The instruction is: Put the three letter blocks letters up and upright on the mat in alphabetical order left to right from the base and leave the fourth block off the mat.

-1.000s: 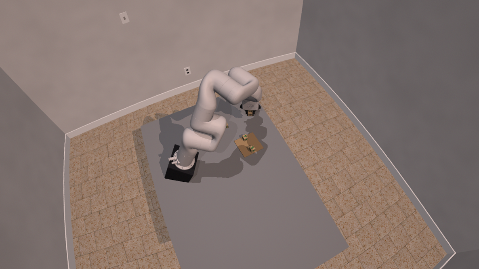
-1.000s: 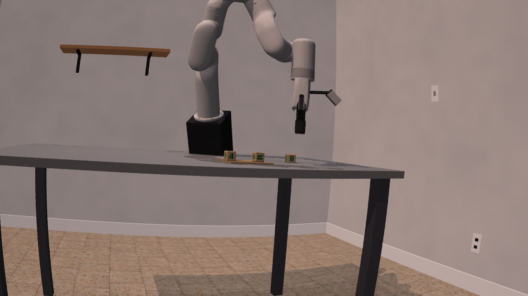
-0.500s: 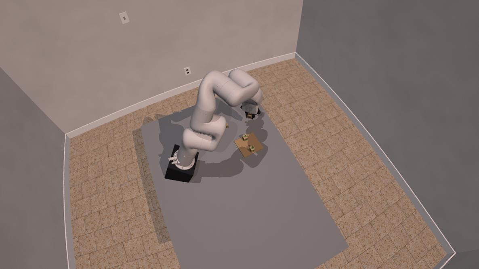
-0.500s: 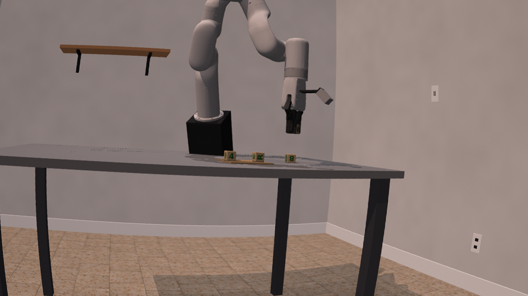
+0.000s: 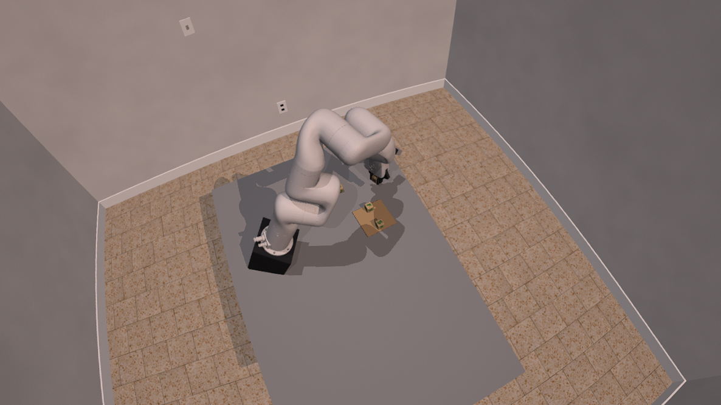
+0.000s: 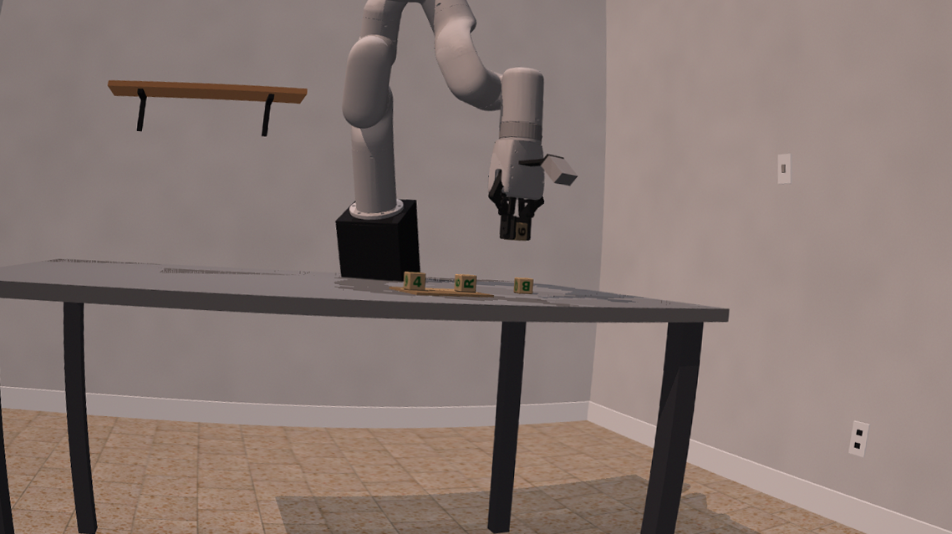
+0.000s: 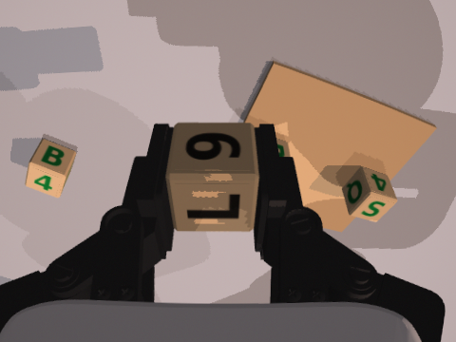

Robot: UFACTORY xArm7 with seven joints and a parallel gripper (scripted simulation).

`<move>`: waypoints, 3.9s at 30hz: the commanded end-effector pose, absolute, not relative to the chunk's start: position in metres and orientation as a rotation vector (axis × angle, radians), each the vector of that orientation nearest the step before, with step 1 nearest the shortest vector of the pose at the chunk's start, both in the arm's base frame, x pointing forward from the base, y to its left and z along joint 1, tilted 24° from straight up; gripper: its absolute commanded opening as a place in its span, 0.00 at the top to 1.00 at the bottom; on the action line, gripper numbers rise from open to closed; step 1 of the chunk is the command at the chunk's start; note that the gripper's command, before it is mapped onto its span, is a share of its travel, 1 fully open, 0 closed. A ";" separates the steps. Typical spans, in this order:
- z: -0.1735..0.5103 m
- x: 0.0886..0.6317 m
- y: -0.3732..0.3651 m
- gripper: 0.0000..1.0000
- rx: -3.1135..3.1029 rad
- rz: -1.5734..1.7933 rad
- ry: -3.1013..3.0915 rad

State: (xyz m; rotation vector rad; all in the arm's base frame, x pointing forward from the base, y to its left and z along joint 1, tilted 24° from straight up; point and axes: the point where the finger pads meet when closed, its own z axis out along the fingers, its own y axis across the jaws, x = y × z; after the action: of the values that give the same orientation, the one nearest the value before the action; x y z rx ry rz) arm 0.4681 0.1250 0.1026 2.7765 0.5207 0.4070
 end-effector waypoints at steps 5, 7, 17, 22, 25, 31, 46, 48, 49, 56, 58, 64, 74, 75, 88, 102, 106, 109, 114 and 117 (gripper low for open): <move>0.105 0.460 0.113 0.73 2.833 0.483 0.194; 0.105 0.458 0.110 0.73 2.844 0.493 0.126; 0.106 0.450 0.098 0.73 2.872 0.537 -0.197; 0.106 0.446 0.091 0.73 2.874 0.559 -0.373; 0.106 0.445 0.088 0.73 2.872 0.567 -0.442; 0.107 0.440 0.080 0.73 2.855 0.591 -0.661; 0.108 0.428 0.060 0.73 2.756 0.636 -1.168; 0.108 0.426 0.057 0.73 2.738 0.640 -1.232; 0.108 0.425 0.056 0.73 2.726 0.643 -1.269; 0.109 0.419 0.046 0.73 2.638 0.656 -1.513; 0.109 0.417 0.043 0.73 2.608 0.659 -1.584; 0.109 0.413 0.036 0.73 2.523 0.666 -1.763; 0.110 0.403 0.022 0.73 2.323 0.670 -2.099; 0.111 0.403 0.020 0.73 2.300 0.670 -2.131; 0.111 0.401 0.017 0.73 2.251 0.670 -2.199; 0.106 0.403 0.016 0.73 2.250 0.669 -2.199; 0.097 0.406 0.014 0.73 2.250 0.669 -2.199; 0.088 0.409 0.012 0.73 2.250 0.669 -2.199; 0.079 0.412 0.009 0.73 2.250 0.669 -2.199; 0.069 0.416 0.007 0.73 2.250 0.669 -2.199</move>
State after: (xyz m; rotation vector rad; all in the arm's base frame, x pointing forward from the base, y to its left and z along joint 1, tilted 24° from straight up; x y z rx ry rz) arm 0.4088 0.0089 0.0832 2.2464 -2.1973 0.6696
